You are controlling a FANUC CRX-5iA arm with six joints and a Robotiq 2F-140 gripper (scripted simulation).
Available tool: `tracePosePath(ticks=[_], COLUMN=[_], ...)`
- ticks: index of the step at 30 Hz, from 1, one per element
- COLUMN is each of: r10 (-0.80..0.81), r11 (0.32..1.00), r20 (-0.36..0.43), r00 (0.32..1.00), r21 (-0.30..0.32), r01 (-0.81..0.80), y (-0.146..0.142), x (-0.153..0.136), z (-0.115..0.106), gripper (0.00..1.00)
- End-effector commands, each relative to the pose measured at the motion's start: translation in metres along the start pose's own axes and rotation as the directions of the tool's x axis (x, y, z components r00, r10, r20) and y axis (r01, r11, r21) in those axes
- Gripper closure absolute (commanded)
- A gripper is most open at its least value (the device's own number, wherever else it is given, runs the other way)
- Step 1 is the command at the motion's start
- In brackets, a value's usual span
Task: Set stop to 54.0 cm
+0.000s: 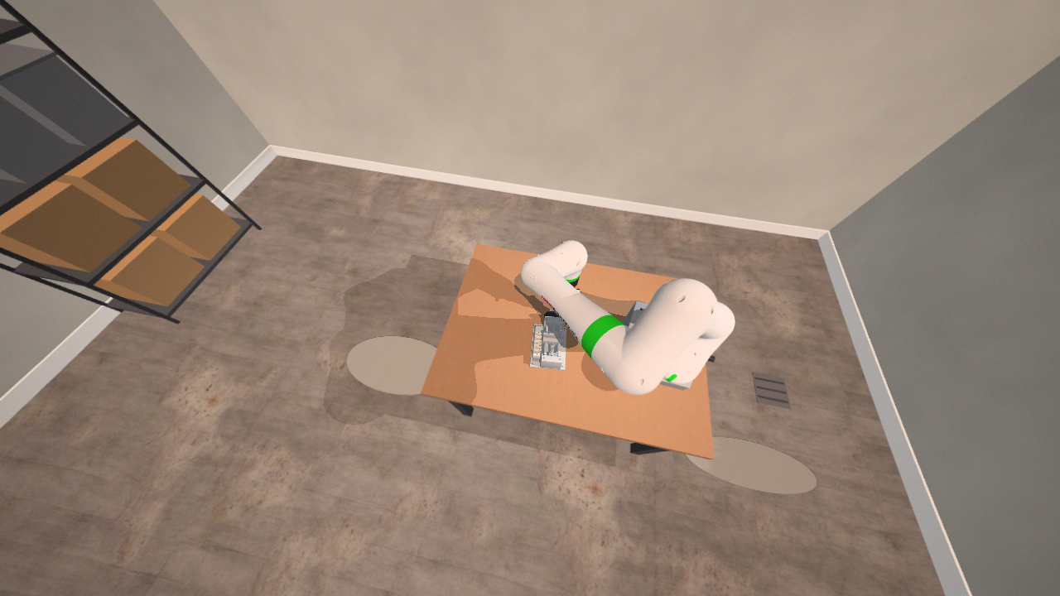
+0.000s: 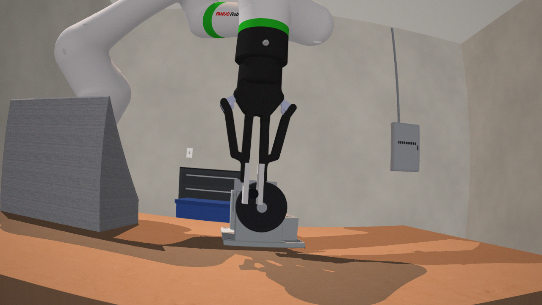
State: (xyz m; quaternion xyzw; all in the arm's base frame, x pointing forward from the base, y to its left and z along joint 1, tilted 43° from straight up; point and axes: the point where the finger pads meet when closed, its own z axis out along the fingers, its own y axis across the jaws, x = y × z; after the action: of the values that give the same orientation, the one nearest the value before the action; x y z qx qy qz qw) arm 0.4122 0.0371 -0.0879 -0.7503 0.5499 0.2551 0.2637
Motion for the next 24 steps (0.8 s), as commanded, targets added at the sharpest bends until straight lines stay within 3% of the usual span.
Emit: tracePosePath(ticks=[1, 24], r10=[0.0, 0.0], r11=[1.0, 1.0], r20=[0.0, 0.0], r00=[1.0, 1.0], r21=[0.0, 0.0], r01=[0.0, 0.0], y=[0.0007, 0.0044], x=[0.0002, 0.0002], z=[0.0005, 0.0045], gripper=[0.96, 0.96])
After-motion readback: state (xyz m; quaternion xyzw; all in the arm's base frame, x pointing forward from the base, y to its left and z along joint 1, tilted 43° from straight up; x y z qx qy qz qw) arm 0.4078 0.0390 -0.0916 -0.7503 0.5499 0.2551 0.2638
